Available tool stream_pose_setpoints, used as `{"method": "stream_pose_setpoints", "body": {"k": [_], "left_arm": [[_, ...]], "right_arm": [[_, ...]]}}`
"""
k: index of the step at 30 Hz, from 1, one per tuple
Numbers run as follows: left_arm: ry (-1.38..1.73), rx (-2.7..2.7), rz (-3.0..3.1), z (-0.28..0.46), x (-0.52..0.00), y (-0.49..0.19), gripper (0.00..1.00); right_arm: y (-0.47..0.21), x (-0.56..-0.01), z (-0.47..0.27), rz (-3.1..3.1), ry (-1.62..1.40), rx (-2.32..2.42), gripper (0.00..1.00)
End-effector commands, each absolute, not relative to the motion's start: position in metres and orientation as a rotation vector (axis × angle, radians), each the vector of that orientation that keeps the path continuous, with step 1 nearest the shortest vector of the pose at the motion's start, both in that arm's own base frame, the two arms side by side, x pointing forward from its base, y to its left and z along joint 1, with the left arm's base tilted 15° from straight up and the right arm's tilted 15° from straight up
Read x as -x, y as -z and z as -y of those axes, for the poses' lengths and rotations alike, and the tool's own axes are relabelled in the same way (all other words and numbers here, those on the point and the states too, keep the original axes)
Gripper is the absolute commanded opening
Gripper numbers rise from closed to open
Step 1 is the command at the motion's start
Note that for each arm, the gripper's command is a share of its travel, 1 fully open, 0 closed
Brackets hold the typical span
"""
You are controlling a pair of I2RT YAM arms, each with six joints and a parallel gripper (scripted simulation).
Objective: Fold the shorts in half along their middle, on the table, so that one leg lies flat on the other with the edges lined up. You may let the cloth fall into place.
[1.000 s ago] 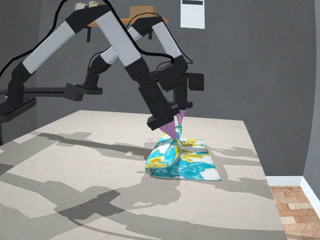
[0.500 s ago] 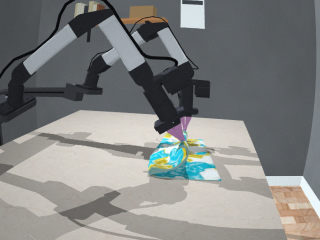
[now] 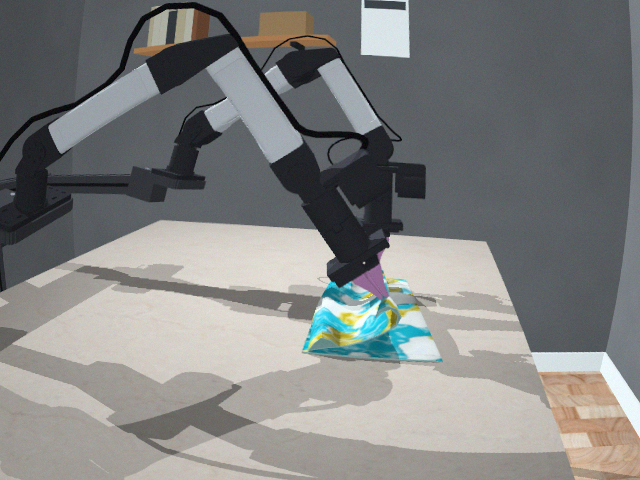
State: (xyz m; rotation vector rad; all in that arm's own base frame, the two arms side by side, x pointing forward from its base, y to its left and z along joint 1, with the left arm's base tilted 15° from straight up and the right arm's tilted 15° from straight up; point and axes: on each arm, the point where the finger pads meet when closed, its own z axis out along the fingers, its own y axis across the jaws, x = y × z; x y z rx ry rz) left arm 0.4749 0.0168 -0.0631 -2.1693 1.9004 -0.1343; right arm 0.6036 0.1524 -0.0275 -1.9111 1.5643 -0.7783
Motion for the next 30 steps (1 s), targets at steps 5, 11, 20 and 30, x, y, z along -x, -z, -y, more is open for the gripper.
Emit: {"method": "stream_pose_setpoints", "body": {"k": [5, 11, 20, 30], "left_arm": [[0.089, 2.203, -1.834, -0.032, -0.494, 0.071, 0.0], [0.136, 2.18, -1.813, -0.032, -0.502, 0.055, 0.0], [0.075, 2.238, -1.817, -0.032, -0.499, 0.083, 0.0], [0.185, 2.191, -1.768, -0.032, -0.521, 0.038, 0.0]], "right_arm": [[0.035, -0.632, -0.138, -1.544, 0.846, 1.89, 0.0], [0.046, -0.647, -0.139, -1.522, 0.845, 1.902, 0.0], [0.026, -0.655, -0.137, -1.518, 0.876, 1.859, 0.0], [0.056, -0.667, -0.138, -1.441, 0.907, 1.874, 0.0]]}}
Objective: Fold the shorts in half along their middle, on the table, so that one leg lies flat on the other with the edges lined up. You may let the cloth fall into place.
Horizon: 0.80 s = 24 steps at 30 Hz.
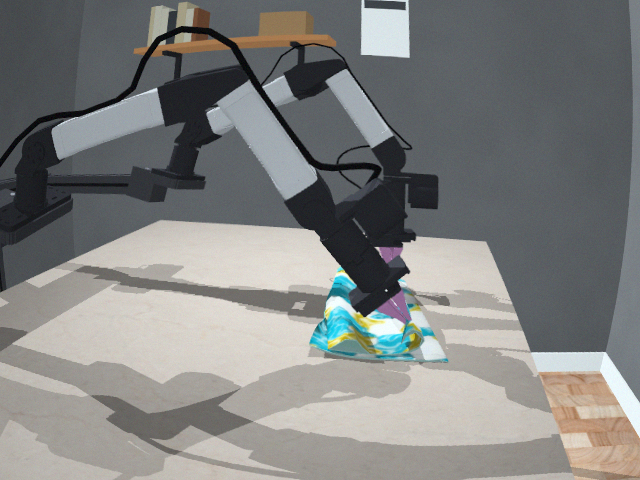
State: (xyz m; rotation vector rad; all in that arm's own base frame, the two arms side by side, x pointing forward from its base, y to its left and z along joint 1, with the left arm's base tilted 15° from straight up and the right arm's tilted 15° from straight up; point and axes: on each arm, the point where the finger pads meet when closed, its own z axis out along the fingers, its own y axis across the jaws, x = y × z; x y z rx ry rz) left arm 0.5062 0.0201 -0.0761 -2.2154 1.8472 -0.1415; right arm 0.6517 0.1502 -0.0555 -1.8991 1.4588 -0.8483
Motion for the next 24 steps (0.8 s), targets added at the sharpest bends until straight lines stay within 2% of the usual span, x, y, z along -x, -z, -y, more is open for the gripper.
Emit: {"method": "stream_pose_setpoints", "body": {"k": [1, 4, 5, 14, 15, 16, 24], "left_arm": [[0.186, 2.19, -1.767, -0.032, -0.521, 0.038, 0.0], [0.185, 2.189, -1.768, -0.033, -0.521, 0.038, 0.0], [0.185, 2.189, -1.768, -0.033, -0.521, 0.038, 0.14], [0.192, 2.169, -1.791, -0.022, -0.523, 0.037, 0.14], [0.134, 2.194, -1.82, -0.022, -0.515, 0.063, 0.14], [0.084, 2.215, -1.841, -0.023, -0.508, 0.084, 0.14], [0.112, 2.212, -1.828, -0.026, -0.523, 0.072, 0.14]], "right_arm": [[0.055, -0.664, -0.136, -1.475, 0.895, 1.872, 0.0], [0.037, -0.667, -0.135, -1.463, 0.909, 1.858, 0.0], [0.032, -0.67, -0.135, -1.455, 0.92, 1.842, 0.14], [0.037, -0.664, -0.149, -1.445, 0.897, 1.871, 0.14], [0.064, -0.66, -0.144, -1.471, 0.876, 1.905, 0.14], [0.063, -0.661, -0.14, -1.478, 0.879, 1.901, 0.14], [0.059, -0.673, -0.137, -1.476, 0.867, 1.894, 0.14]]}}
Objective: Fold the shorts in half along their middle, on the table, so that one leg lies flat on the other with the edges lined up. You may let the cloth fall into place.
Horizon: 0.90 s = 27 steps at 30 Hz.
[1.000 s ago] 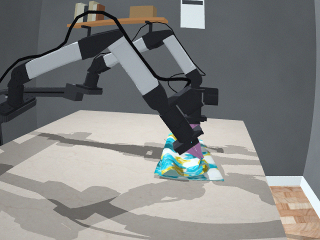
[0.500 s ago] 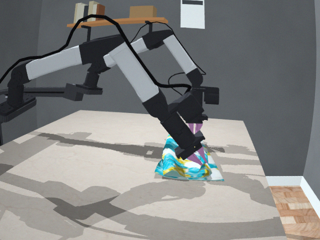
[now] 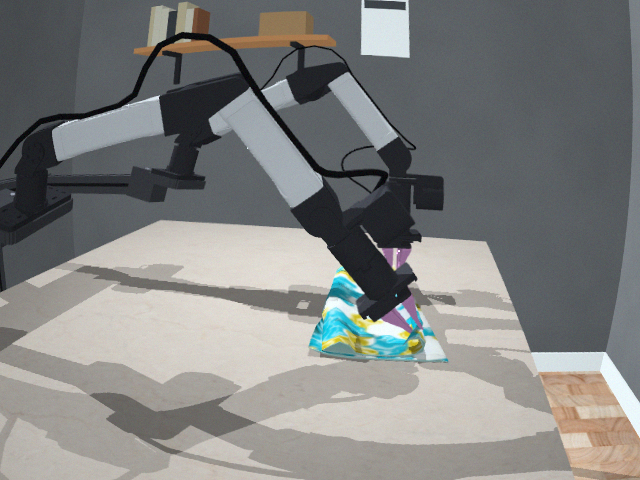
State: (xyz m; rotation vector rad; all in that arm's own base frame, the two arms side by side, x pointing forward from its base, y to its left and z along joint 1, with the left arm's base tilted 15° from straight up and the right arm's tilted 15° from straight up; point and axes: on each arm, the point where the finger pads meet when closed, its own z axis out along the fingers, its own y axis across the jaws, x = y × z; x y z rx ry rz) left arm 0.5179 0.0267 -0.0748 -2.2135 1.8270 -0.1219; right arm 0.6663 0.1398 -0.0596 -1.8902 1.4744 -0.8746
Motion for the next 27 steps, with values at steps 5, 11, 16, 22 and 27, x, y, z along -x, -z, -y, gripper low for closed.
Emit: {"method": "stream_pose_setpoints", "body": {"k": [5, 11, 16, 22, 27], "left_arm": [[0.11, 2.217, -1.83, -0.026, -0.527, 0.073, 0.14], [0.119, 2.219, -1.83, -0.027, -0.535, 0.07, 0.14], [0.102, 2.224, -1.834, -0.029, -0.538, 0.075, 0.14], [0.119, 2.218, -1.833, -0.028, -0.545, 0.068, 0.14], [0.12, 2.22, -1.828, -0.03, -0.551, 0.065, 0.14]], "right_arm": [[0.057, -0.676, -0.137, -1.475, 0.867, 1.894, 0.14], [0.056, -0.682, -0.136, -1.477, 0.866, 1.894, 0.14], [0.054, -0.687, -0.14, -1.472, 0.864, 1.897, 0.14], [0.053, -0.691, -0.136, -1.477, 0.866, 1.892, 0.14], [0.053, -0.694, -0.137, -1.477, 0.861, 1.896, 0.14]]}}
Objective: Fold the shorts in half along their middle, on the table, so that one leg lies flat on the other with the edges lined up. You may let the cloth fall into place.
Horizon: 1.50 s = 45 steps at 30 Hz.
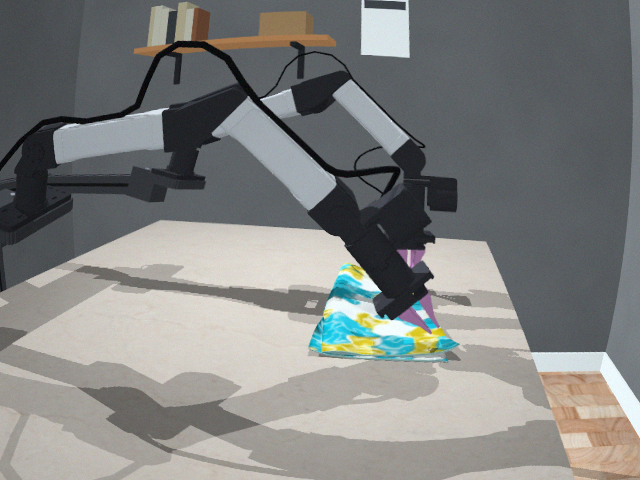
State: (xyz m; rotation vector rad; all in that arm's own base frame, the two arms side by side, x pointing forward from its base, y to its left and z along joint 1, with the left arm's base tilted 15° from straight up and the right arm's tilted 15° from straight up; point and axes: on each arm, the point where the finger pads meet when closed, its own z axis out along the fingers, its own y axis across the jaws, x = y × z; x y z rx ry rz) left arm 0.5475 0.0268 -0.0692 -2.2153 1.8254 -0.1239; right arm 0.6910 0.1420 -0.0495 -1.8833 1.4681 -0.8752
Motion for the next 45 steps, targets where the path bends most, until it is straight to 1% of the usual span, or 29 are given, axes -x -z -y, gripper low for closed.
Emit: {"method": "stream_pose_setpoints", "body": {"k": [1, 6, 8, 12, 13, 14, 18, 29, 30, 31, 34, 36, 37, 42, 43, 45], "left_arm": [[0.119, 2.22, -1.832, -0.029, -0.552, 0.066, 0.14], [0.123, 2.217, -1.831, -0.029, -0.558, 0.063, 0.14], [0.104, 2.226, -1.84, -0.029, -0.557, 0.072, 0.14], [0.118, 2.22, -1.834, -0.03, -0.561, 0.065, 0.14], [0.136, 2.211, -1.816, -0.031, -0.566, 0.052, 0.14], [0.092, 2.23, -1.838, -0.031, -0.559, 0.075, 0.14], [0.119, 2.213, -1.835, -0.028, -0.567, 0.061, 0.14], [0.111, 2.218, -1.838, -0.029, -0.573, 0.064, 0.14], [0.138, 2.21, -1.822, -0.029, -0.578, 0.05, 0.14], [0.094, 2.228, -1.843, -0.029, -0.572, 0.072, 0.14], [0.139, 2.209, -1.823, -0.029, -0.58, 0.05, 0.14], [0.135, 2.211, -1.826, -0.029, -0.579, 0.052, 0.14], [0.135, 2.211, -1.825, -0.029, -0.579, 0.052, 0.24], [0.138, 2.209, -1.824, -0.029, -0.58, 0.051, 0.24], [0.138, 2.209, -1.824, -0.029, -0.58, 0.051, 0.34], [0.138, 2.209, -1.824, -0.029, -0.58, 0.051, 0.34]], "right_arm": [[0.053, -0.695, -0.137, -1.477, 0.861, 1.897, 0.14], [0.046, -0.699, -0.142, -1.467, 0.862, 1.893, 0.14], [0.051, -0.7, -0.138, -1.475, 0.86, 1.897, 0.14], [0.05, -0.702, -0.137, -1.477, 0.862, 1.895, 0.14], [0.04, -0.703, -0.147, -1.458, 0.868, 1.888, 0.14], [0.049, -0.701, -0.147, -1.462, 0.856, 1.902, 0.14], [0.048, -0.705, -0.141, -1.471, 0.862, 1.896, 0.14], [0.038, -0.709, -0.141, -1.465, 0.868, 1.885, 0.14], [0.027, -0.712, -0.141, -1.459, 0.882, 1.868, 0.14], [0.036, -0.71, -0.141, -1.463, 0.872, 1.88, 0.14], [0.036, -0.711, -0.141, -1.463, 0.872, 1.88, 0.14], [0.036, -0.711, -0.14, -1.463, 0.871, 1.88, 0.14], [0.036, -0.711, -0.14, -1.463, 0.871, 1.88, 0.24], [0.036, -0.711, -0.14, -1.463, 0.871, 1.88, 0.24], [0.036, -0.711, -0.14, -1.463, 0.871, 1.88, 0.34], [0.036, -0.711, -0.14, -1.463, 0.872, 1.88, 0.34]]}}
